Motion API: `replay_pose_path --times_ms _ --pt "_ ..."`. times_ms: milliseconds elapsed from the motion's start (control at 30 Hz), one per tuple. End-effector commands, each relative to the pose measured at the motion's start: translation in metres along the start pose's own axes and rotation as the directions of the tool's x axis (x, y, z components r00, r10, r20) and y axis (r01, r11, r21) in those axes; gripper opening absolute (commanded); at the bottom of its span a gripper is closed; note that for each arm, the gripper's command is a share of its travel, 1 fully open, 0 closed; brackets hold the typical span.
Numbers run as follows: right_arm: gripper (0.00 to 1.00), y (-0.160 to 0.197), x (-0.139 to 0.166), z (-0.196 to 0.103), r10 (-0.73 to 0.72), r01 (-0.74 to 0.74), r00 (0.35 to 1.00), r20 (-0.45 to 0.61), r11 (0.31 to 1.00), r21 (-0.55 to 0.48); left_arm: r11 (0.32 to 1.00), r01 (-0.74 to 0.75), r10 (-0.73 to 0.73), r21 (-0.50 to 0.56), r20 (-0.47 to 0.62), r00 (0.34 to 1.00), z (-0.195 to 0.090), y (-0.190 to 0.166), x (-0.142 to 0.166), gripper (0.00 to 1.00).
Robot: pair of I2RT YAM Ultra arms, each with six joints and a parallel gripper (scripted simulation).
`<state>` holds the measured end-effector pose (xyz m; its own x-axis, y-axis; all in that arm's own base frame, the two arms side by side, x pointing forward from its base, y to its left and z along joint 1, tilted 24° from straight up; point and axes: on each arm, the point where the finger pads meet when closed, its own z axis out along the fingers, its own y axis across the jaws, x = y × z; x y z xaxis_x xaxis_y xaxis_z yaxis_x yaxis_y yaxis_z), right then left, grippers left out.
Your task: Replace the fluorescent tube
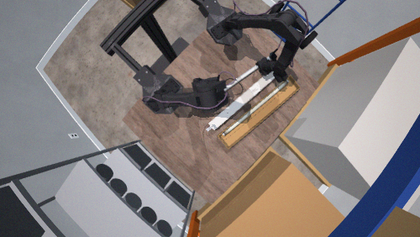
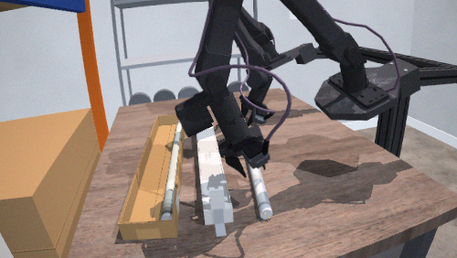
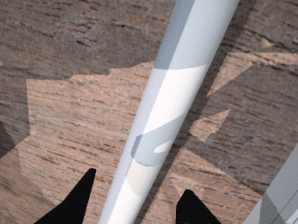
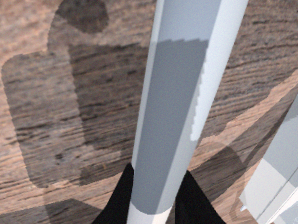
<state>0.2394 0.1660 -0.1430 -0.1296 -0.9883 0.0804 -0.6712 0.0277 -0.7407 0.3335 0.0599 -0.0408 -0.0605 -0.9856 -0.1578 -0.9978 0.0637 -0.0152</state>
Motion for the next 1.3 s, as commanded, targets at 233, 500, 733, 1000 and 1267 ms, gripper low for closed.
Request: replay_pose_path --times_ms 233,500,733,1000,1267 --pt "0.11 -0.004 -0.003 -0.008 -0.005 0.005 1.0 0.024 1.0 0.018 1.0 0.003 -0.003 0.023 0.003 1.0 0.029 -0.003 -0.003 0.49" --pt "0.11 -0.004 -0.003 -0.008 -0.005 0.005 1.0 0.024 1.0 0.018 0.999 -0.006 0.006 0.049 0.008 1.0 0.025 -0.017 -0.001 0.49" --pt "0.11 -0.004 -0.003 -0.008 -0.005 0.005 1.0 0.024 1.0 0.018 1.0 -0.004 0.004 0.029 0.006 1.0 0.029 -0.006 -0.002 0.49" --pt "0.11 -0.004 -0.003 -0.008 -0.005 0.005 1.0 0.024 1.0 0.018 1.0 -0.006 0.005 0.028 0.007 1.0 0.027 -0.003 -0.001 0.11" --pt "0.11 -0.004 -0.003 -0.008 -0.005 0.005 1.0 0.024 1.0 0.018 1.0 -0.006 0.005 0.028 0.007 1.0 0.027 -0.003 -0.001 0.11"
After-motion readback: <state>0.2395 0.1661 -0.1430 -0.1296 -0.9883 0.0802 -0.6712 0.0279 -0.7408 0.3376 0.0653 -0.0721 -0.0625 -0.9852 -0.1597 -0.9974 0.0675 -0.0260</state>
